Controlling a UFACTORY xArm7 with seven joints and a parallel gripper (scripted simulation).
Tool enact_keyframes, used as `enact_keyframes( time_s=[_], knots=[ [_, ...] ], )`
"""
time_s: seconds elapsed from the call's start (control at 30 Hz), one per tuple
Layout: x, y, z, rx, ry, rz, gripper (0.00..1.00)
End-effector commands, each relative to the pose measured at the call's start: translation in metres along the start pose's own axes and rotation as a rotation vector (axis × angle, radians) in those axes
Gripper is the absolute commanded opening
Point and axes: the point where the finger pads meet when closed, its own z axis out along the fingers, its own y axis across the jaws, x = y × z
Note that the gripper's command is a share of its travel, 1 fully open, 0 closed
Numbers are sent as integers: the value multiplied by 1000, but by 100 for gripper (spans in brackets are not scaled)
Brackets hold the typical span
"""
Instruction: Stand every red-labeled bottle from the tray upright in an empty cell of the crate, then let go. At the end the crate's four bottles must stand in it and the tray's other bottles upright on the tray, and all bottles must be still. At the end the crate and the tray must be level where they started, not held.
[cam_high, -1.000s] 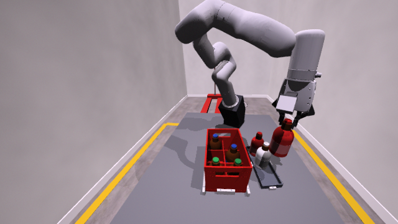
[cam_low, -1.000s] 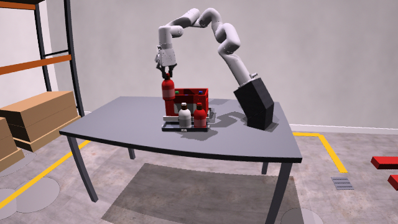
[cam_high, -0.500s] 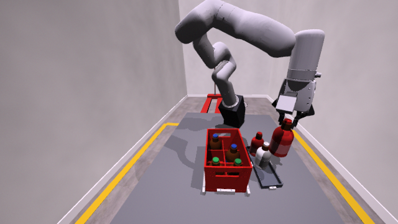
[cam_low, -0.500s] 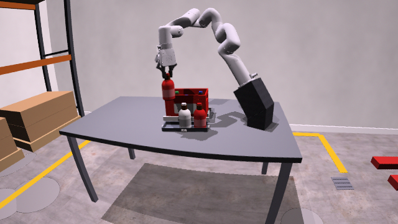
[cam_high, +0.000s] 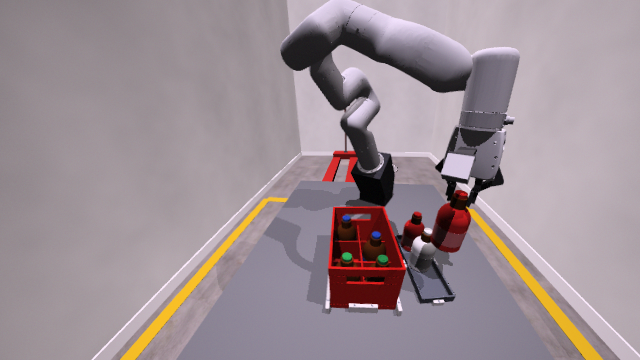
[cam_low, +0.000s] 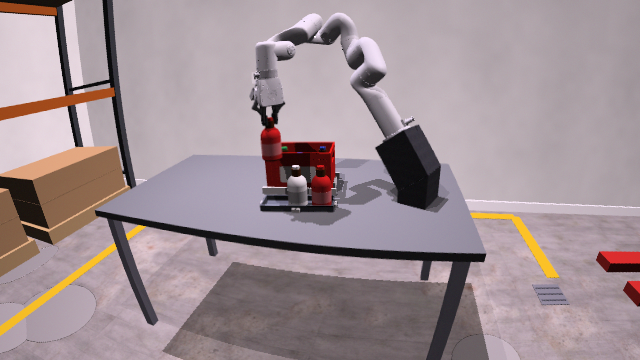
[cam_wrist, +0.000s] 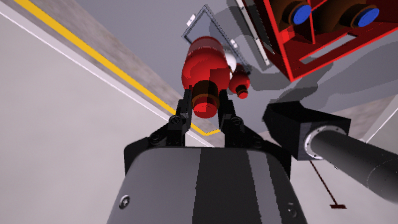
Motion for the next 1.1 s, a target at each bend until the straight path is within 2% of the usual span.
enact_keyframes(
  time_s=[0.0, 1.07],
  knots=[
    [1, 0, -2, 5, 0, 0, 0],
    [15, 28, -2, 5, 0, 0, 0]
  ],
)
